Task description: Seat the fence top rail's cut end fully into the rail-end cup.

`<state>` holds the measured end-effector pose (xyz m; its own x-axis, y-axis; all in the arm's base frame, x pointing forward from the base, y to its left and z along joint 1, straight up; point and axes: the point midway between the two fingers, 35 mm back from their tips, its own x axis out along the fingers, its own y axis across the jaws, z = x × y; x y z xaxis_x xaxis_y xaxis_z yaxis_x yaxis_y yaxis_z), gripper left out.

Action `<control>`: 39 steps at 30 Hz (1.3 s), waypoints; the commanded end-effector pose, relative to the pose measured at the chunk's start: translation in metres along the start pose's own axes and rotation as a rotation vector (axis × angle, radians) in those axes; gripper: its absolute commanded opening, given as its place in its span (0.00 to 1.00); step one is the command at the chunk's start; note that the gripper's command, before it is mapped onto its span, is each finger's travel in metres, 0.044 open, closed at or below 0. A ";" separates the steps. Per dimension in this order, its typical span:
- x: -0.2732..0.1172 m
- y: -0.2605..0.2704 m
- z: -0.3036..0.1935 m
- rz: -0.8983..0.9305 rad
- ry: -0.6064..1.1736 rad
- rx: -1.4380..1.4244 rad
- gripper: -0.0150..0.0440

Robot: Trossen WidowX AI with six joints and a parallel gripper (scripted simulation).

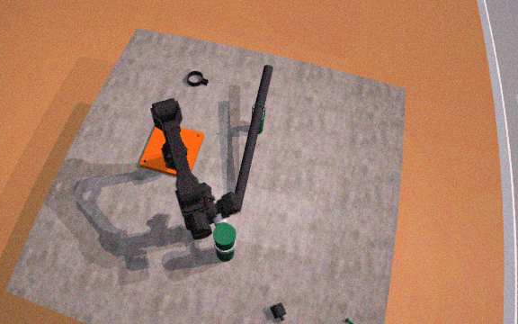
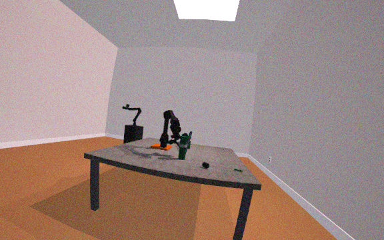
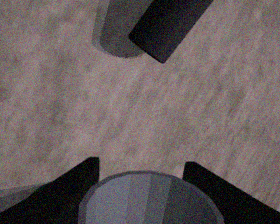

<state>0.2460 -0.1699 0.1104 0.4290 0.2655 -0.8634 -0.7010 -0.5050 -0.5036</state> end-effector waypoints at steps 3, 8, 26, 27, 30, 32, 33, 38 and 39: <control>0.002 -0.002 0.000 0.004 0.019 0.039 0.25; 0.004 -0.005 -0.001 0.004 0.036 0.068 0.25; 0.010 -0.016 -0.002 0.003 0.102 0.184 0.25; 0.010 -0.016 -0.002 0.003 0.105 0.190 0.25; 0.012 -0.019 -0.003 0.002 0.122 0.219 0.25; 0.012 -0.020 -0.004 0.002 0.129 0.231 0.25; 0.012 -0.020 -0.004 0.002 0.130 0.233 0.25; 0.014 -0.023 -0.005 0.002 0.149 0.266 0.25; 0.014 -0.024 -0.005 0.002 0.154 0.275 0.25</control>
<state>0.2687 -0.1591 0.1103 0.4891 0.1425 -0.8605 -0.8133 -0.2821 -0.5090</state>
